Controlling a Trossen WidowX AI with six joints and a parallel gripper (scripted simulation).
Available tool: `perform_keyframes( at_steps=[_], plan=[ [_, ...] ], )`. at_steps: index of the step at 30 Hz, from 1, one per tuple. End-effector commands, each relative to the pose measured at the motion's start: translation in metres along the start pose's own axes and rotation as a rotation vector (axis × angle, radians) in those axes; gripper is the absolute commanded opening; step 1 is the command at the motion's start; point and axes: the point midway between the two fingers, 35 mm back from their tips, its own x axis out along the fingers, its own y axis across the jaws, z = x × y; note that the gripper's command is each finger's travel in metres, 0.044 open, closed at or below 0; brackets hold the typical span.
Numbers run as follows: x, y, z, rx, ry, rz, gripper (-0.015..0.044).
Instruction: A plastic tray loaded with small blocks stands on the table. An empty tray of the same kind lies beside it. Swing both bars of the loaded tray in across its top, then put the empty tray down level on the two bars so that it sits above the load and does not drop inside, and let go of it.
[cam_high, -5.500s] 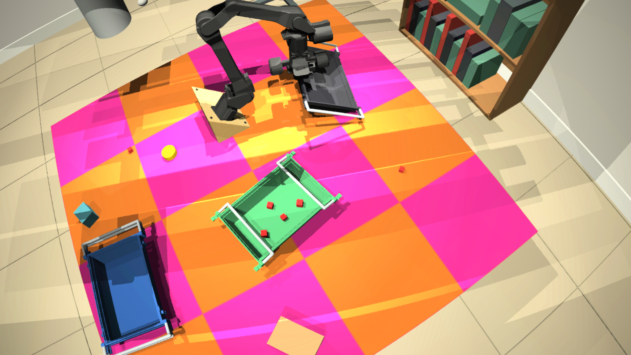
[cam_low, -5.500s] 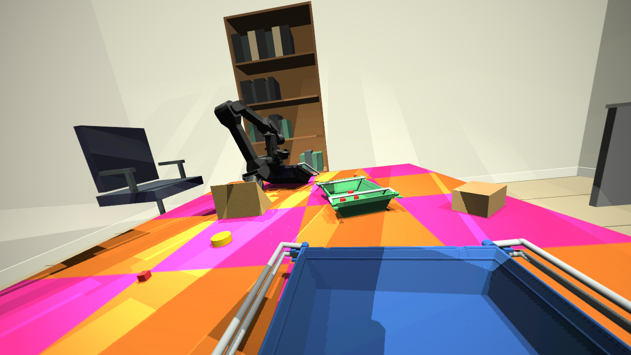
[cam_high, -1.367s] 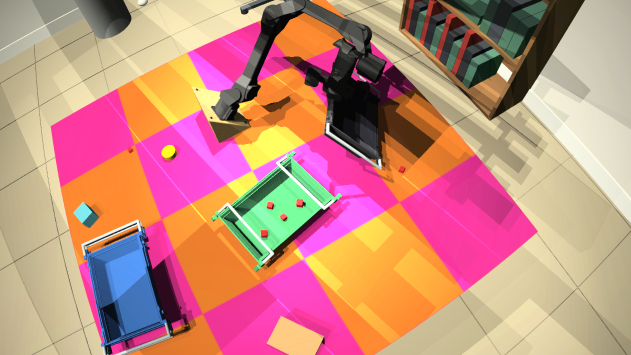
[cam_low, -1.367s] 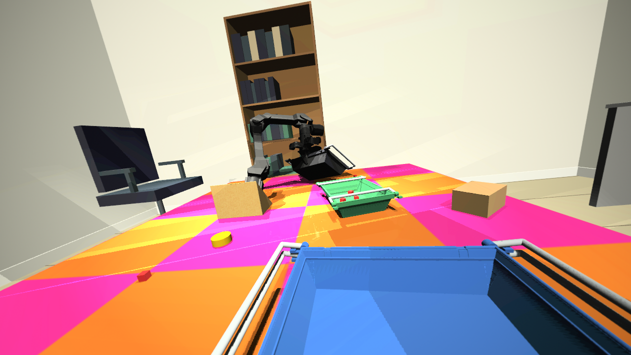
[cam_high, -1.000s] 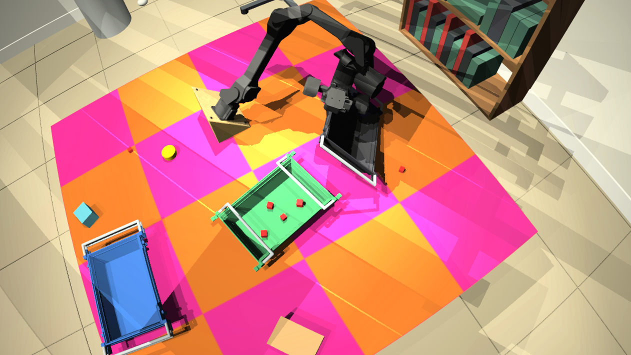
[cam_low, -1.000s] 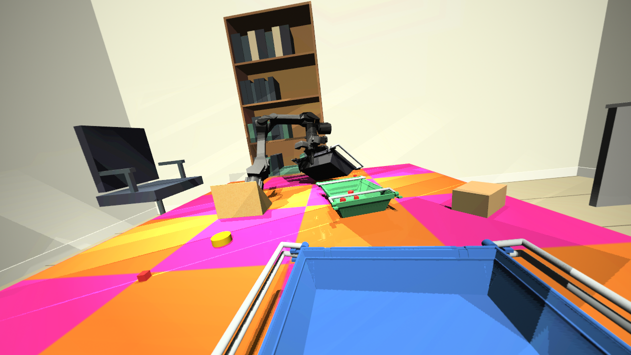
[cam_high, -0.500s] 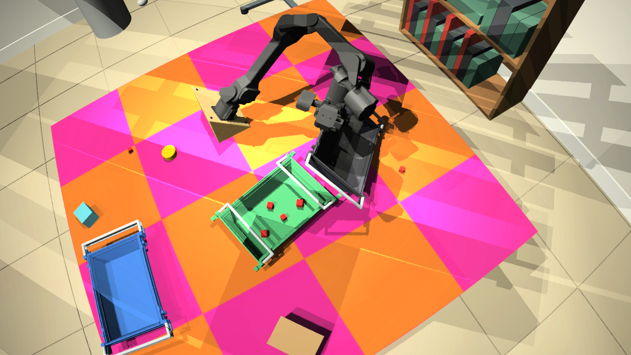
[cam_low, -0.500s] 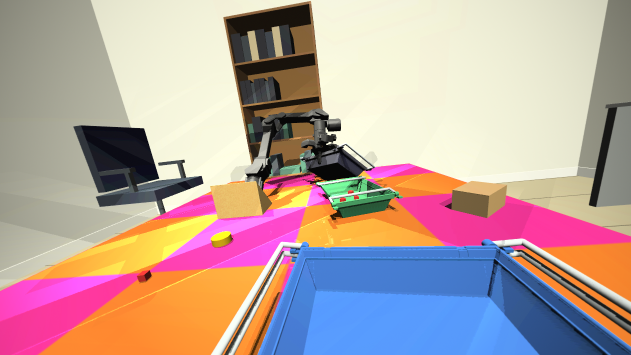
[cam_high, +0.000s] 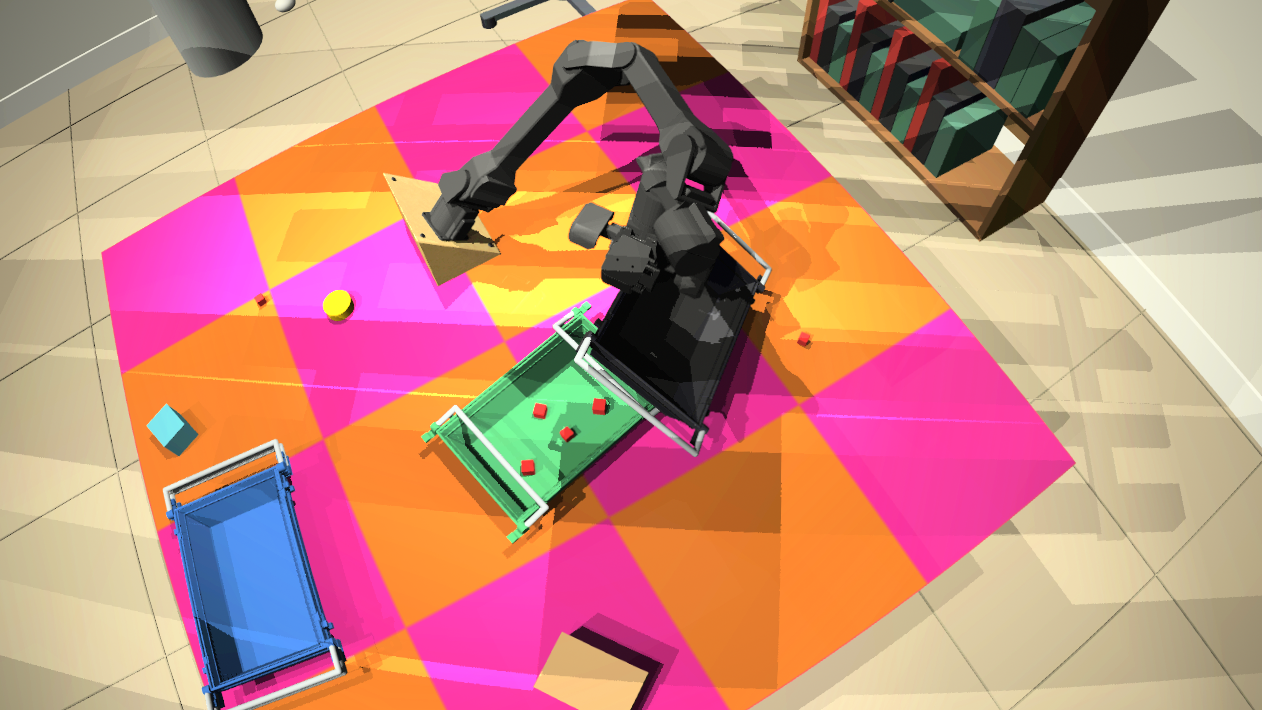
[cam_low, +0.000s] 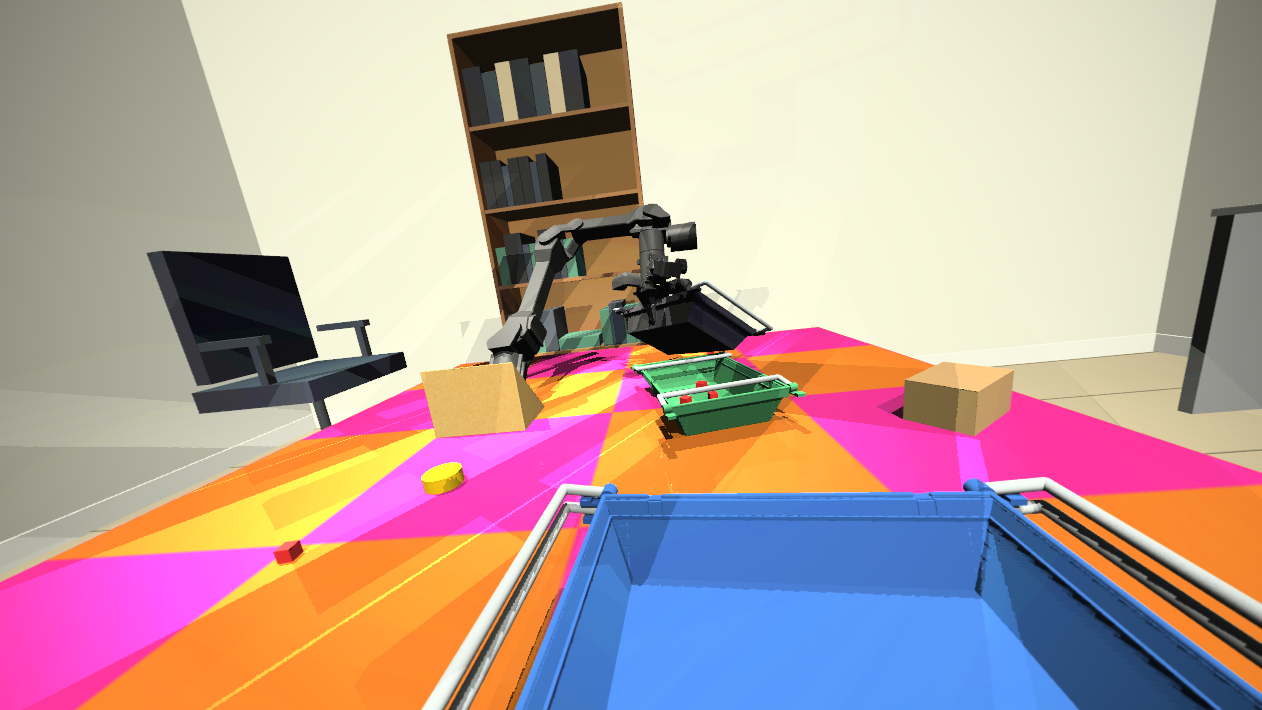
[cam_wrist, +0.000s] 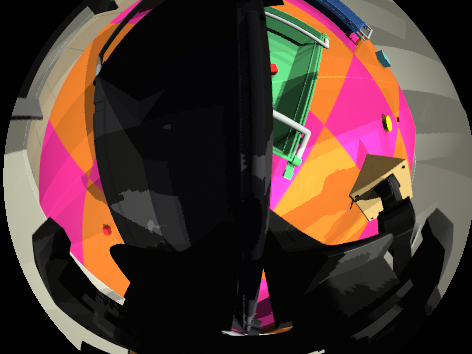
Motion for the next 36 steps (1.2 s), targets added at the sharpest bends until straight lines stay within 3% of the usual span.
perform_keyframes(
  at_steps=[1, 36],
  plan=[
    [-0.003, -0.007, 0.022, 0.047, 0.008, 0.009, 0.0000],
    [-0.004, -0.087, 0.157, 0.284, 0.135, 0.169, 0.0000]
  ],
)
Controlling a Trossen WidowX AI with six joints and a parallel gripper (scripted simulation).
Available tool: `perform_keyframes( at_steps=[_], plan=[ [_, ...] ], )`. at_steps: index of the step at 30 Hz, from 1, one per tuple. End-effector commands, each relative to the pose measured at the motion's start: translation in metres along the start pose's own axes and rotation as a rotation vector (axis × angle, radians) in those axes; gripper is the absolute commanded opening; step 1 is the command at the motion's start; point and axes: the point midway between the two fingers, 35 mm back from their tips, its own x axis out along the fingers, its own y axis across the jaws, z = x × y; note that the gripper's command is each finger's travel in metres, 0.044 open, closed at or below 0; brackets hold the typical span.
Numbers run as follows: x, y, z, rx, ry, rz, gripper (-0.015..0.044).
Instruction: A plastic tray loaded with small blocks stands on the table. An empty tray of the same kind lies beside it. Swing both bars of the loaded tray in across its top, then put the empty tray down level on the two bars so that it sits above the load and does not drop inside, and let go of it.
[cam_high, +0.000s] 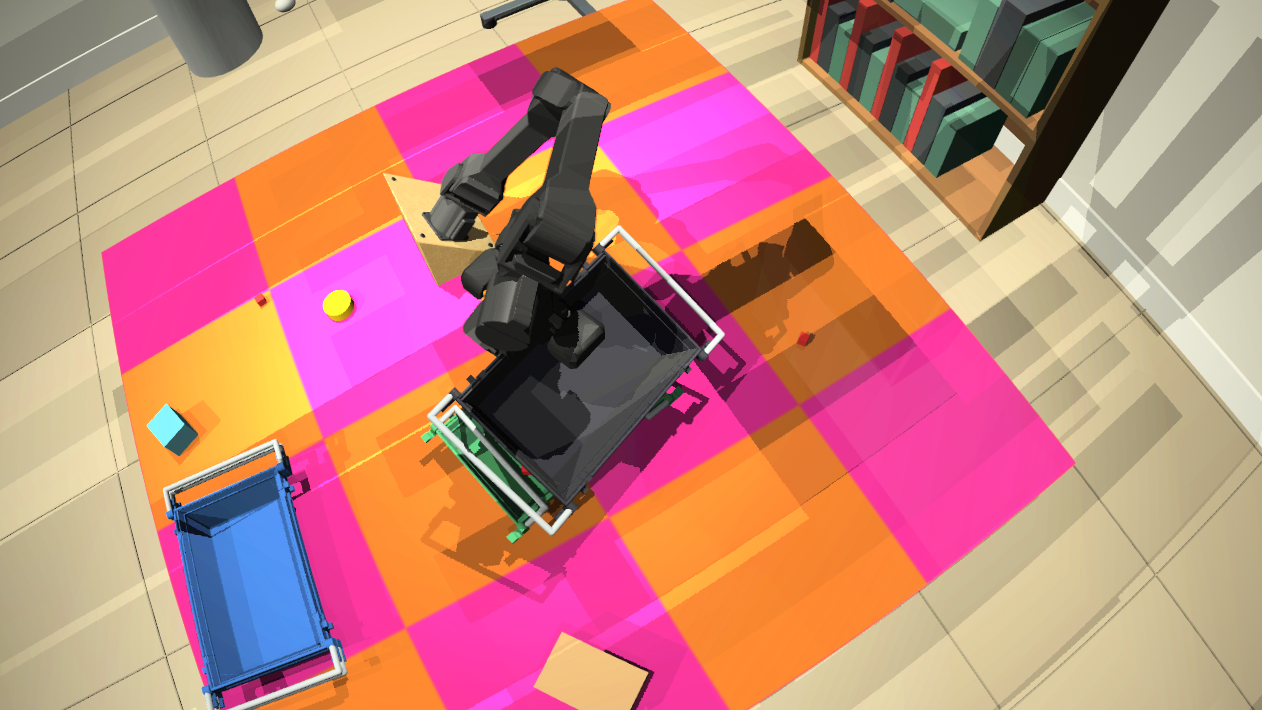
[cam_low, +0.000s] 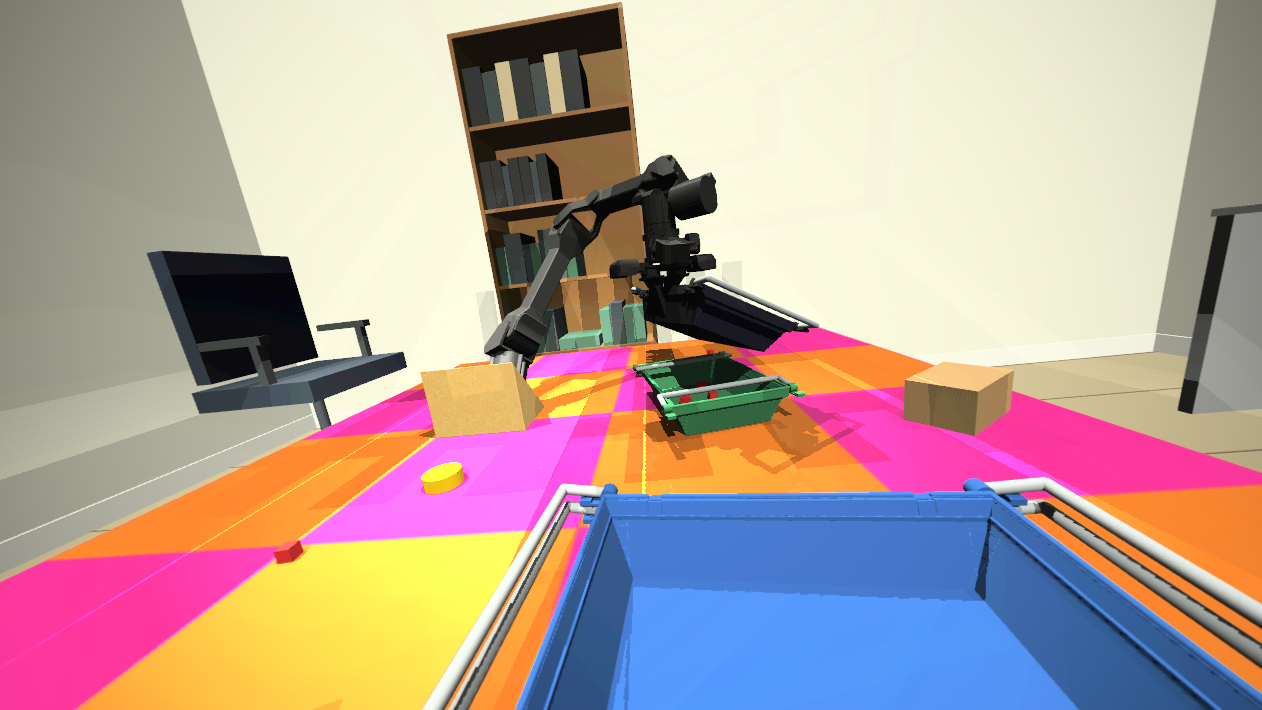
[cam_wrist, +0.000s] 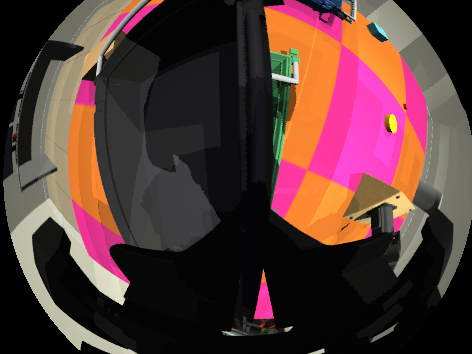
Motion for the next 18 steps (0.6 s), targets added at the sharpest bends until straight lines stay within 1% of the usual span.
perform_keyframes(
  at_steps=[1, 18],
  plan=[
    [-0.0107, -0.0077, 0.0186, 0.023, 0.006, 0.057, 0.0000],
    [-0.0118, -0.0112, 0.0245, 0.032, 0.012, 0.068, 0.0000]
  ],
)
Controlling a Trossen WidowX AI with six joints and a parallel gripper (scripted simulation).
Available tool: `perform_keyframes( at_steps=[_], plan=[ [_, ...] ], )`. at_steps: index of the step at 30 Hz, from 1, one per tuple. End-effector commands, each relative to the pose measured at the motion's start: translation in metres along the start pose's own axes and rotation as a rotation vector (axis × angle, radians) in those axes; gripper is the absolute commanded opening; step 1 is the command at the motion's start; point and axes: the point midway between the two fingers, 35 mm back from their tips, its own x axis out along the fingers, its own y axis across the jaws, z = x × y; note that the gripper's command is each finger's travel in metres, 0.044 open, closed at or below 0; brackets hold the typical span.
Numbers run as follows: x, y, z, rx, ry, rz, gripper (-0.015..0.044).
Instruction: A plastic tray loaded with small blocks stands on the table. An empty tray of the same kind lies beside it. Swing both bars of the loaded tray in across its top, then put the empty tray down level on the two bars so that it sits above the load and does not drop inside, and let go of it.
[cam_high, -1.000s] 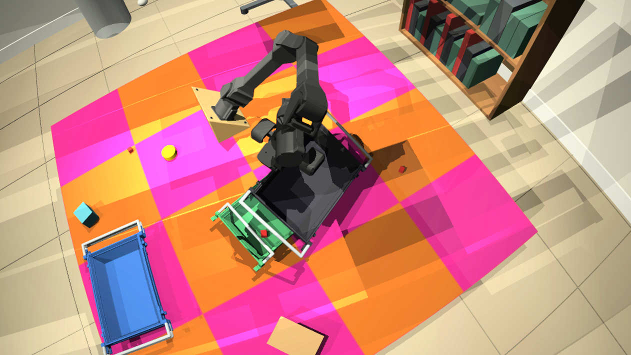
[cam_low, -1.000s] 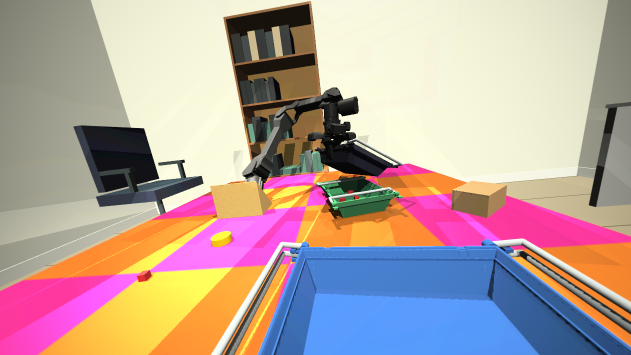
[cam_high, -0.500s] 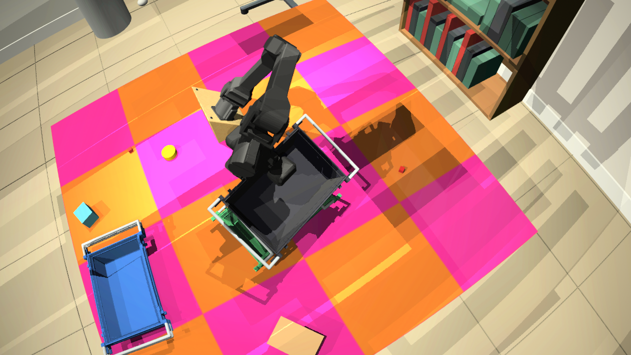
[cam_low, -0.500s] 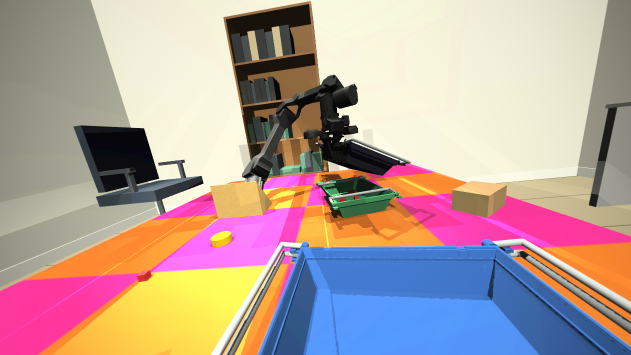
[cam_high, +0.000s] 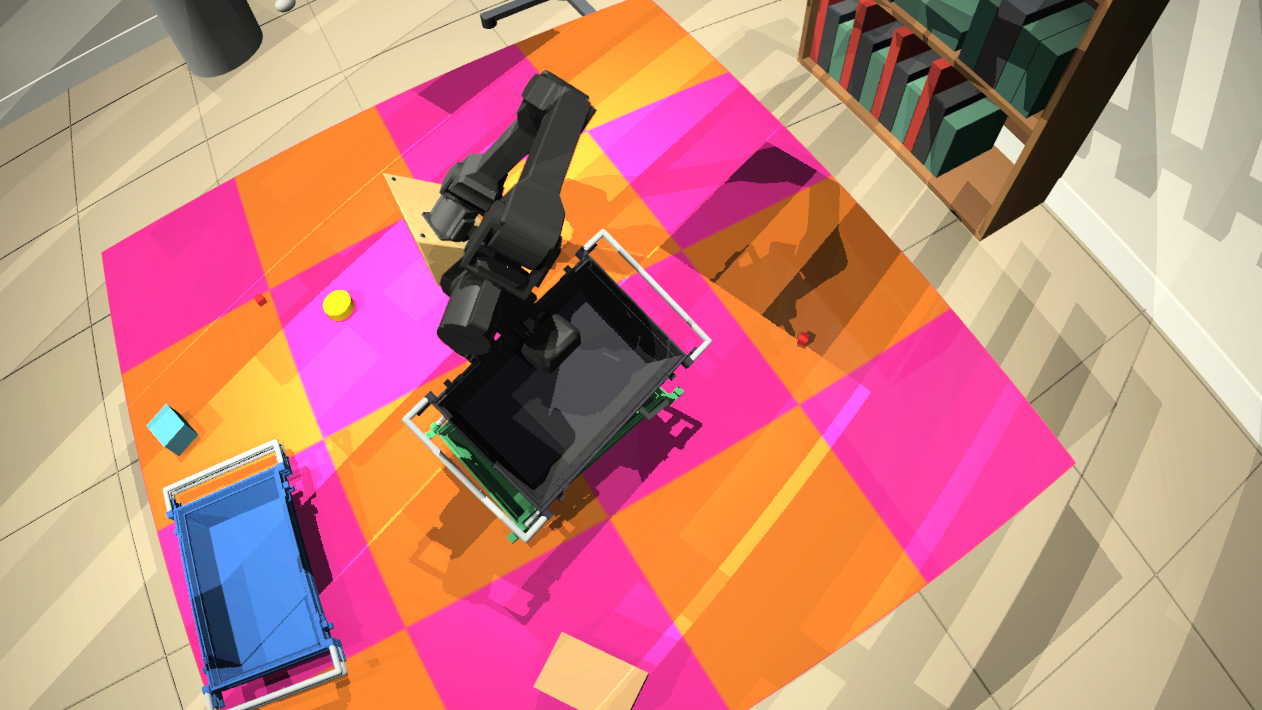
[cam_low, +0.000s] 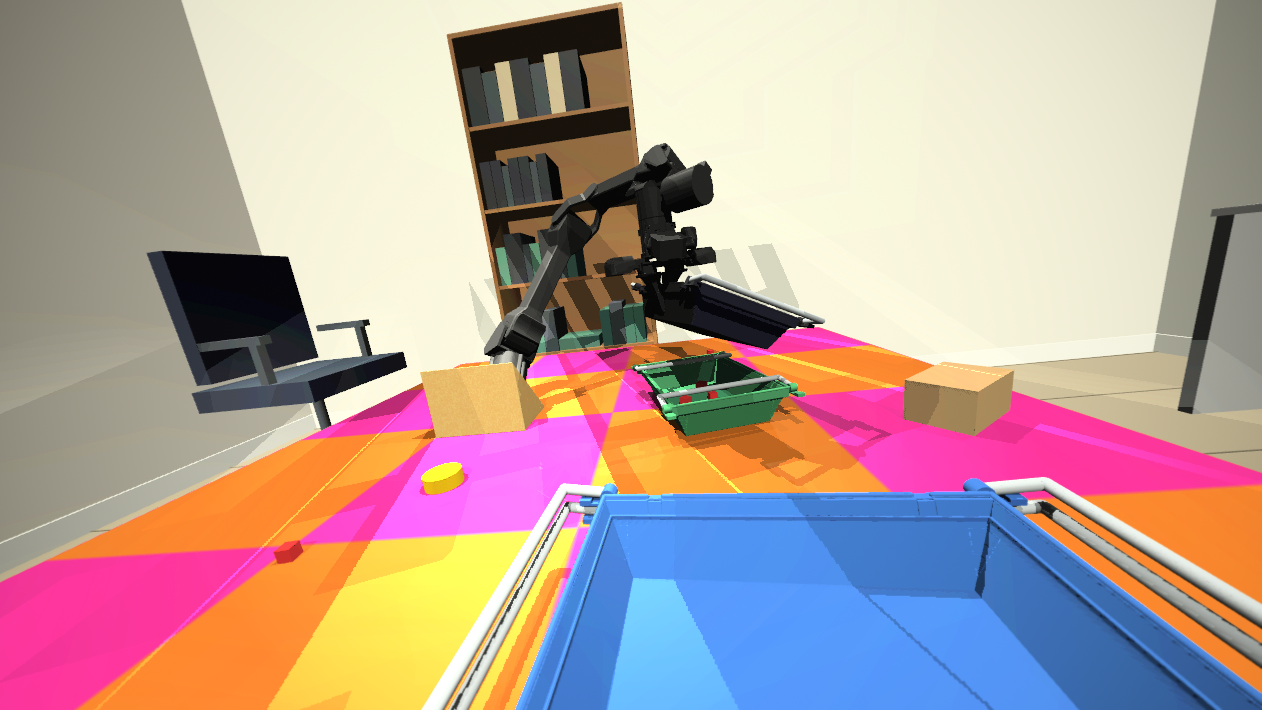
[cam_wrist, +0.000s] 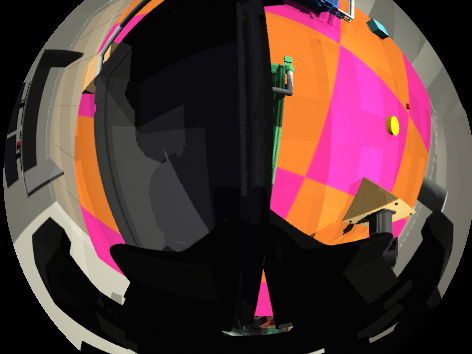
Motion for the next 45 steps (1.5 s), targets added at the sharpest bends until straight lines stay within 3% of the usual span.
perform_keyframes(
  at_steps=[1, 45],
  plan=[
    [-0.006, 0.002, 0.001, -0.004, -0.006, 0.027, 0.0000],
    [0.000, -0.003, 0.022, 0.007, 0.001, 0.020, 0.0000]
  ],
)
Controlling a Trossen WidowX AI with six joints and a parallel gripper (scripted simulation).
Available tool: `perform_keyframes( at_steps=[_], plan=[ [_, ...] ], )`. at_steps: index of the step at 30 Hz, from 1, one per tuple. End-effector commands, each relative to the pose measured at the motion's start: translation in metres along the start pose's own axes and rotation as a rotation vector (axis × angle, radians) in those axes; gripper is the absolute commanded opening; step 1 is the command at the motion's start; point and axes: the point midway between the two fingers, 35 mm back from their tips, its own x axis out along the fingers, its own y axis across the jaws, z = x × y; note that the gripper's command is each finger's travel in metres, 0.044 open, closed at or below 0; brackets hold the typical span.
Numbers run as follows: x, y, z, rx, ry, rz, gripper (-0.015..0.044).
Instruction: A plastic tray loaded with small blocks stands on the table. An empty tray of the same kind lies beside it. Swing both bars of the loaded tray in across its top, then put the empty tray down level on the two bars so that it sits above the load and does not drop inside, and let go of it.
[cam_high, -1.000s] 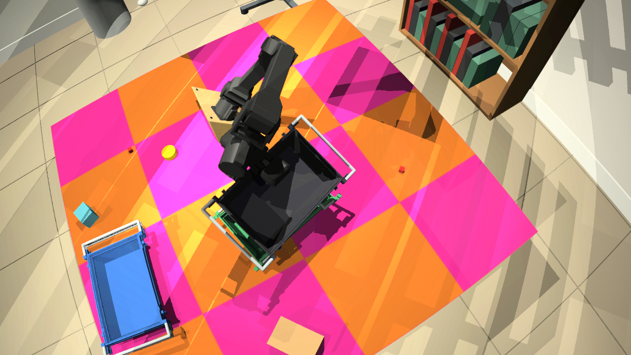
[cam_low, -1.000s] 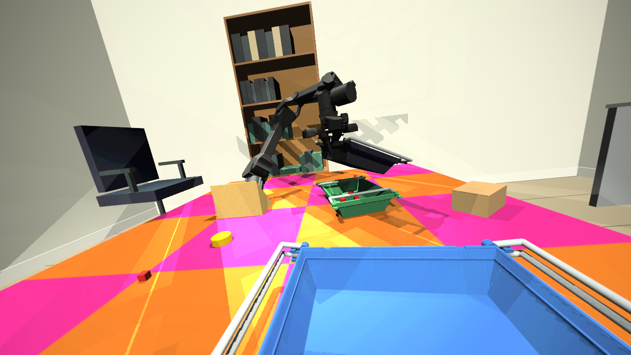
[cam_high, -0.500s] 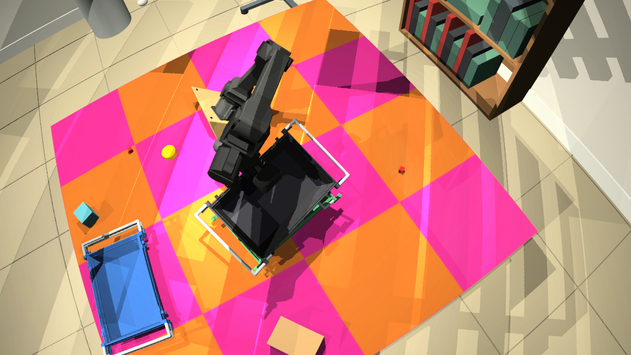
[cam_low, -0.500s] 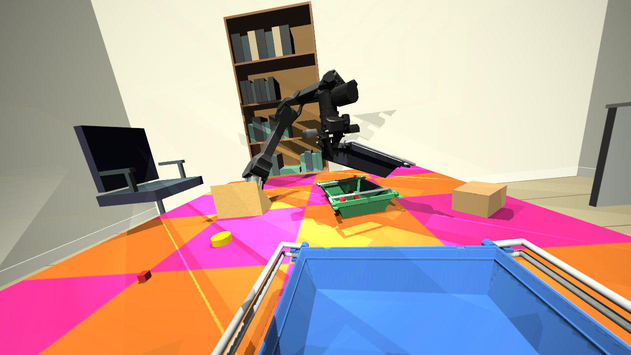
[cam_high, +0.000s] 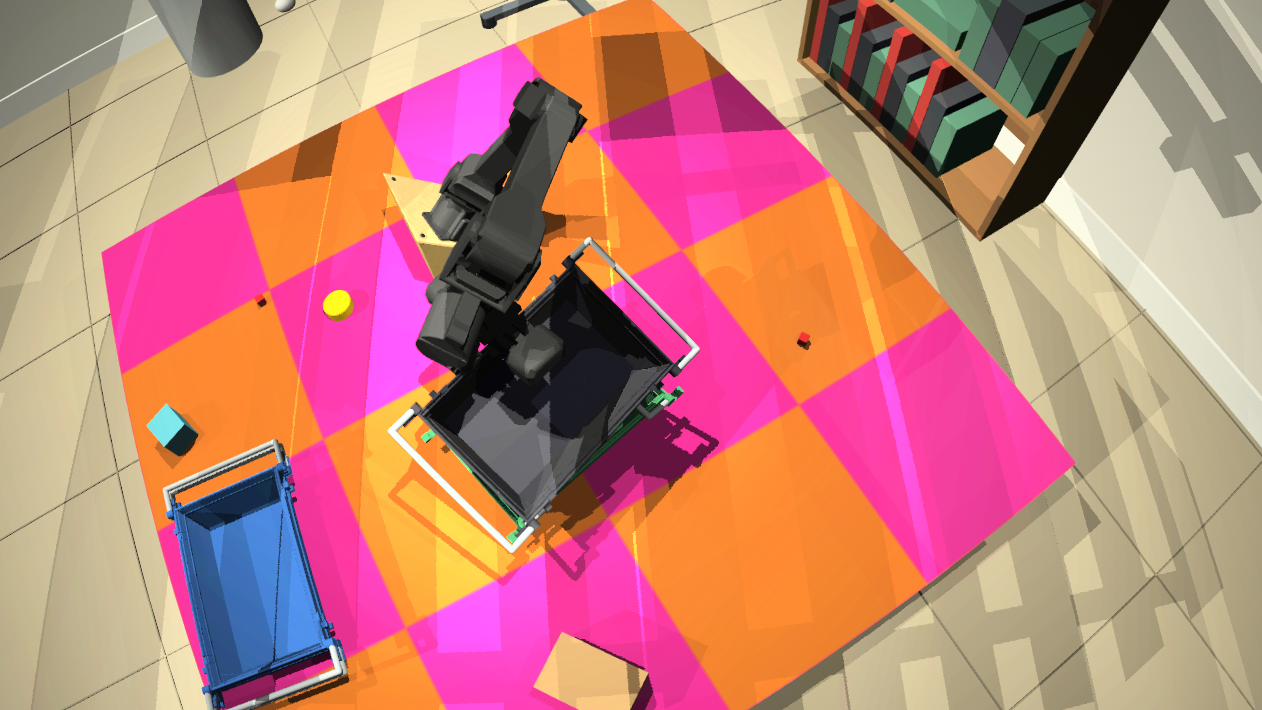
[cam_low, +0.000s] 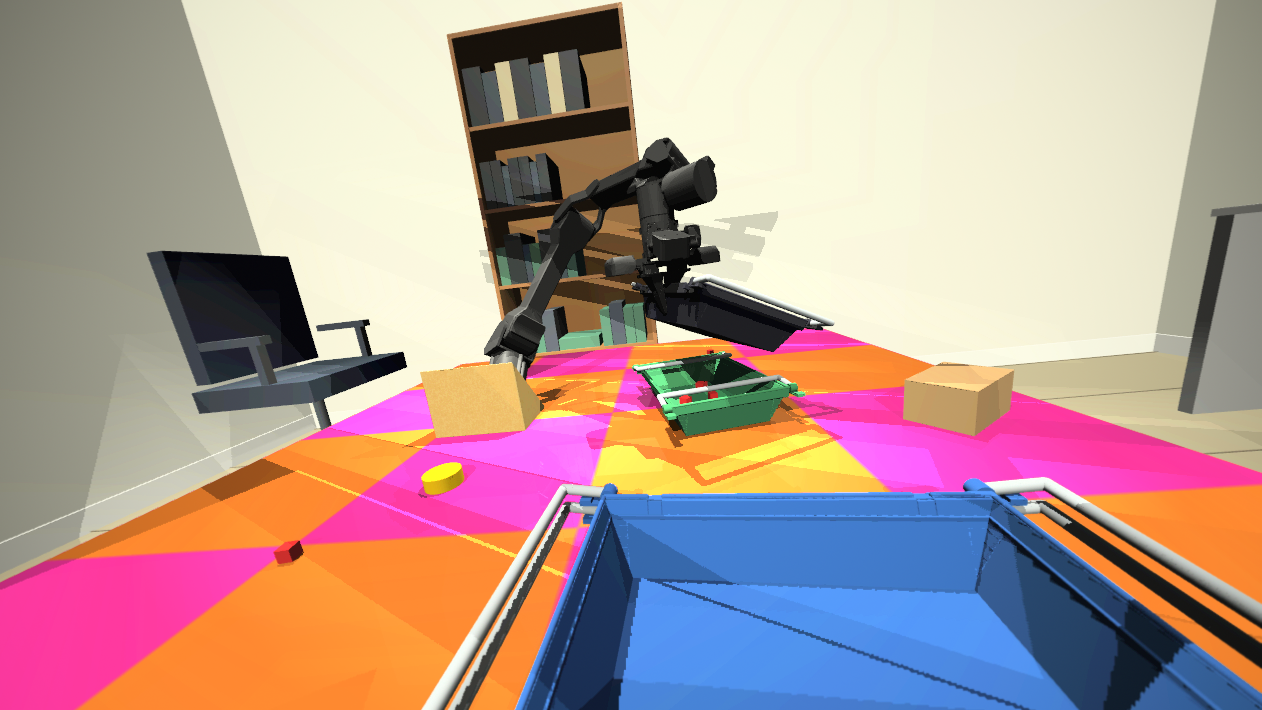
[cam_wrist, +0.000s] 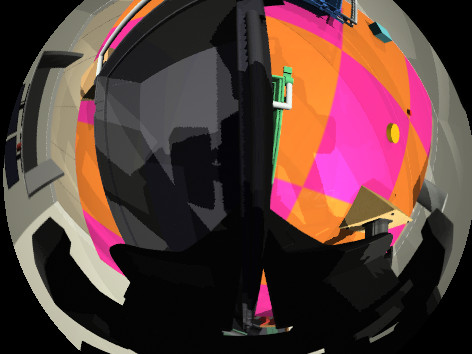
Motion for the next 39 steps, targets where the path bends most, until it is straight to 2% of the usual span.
perform_keyframes(
  at_steps=[1, 24, 39],
  plan=[
    [0.001, 0.001, 0.001, 0.013, -0.004, 0.014, 0.0000],
    [0.042, -0.001, 0.001, 0.099, 0.017, -0.010, 0.0000],
    [0.049, -0.009, -0.003, 0.113, 0.020, -0.015, 0.0000]
  ],
)
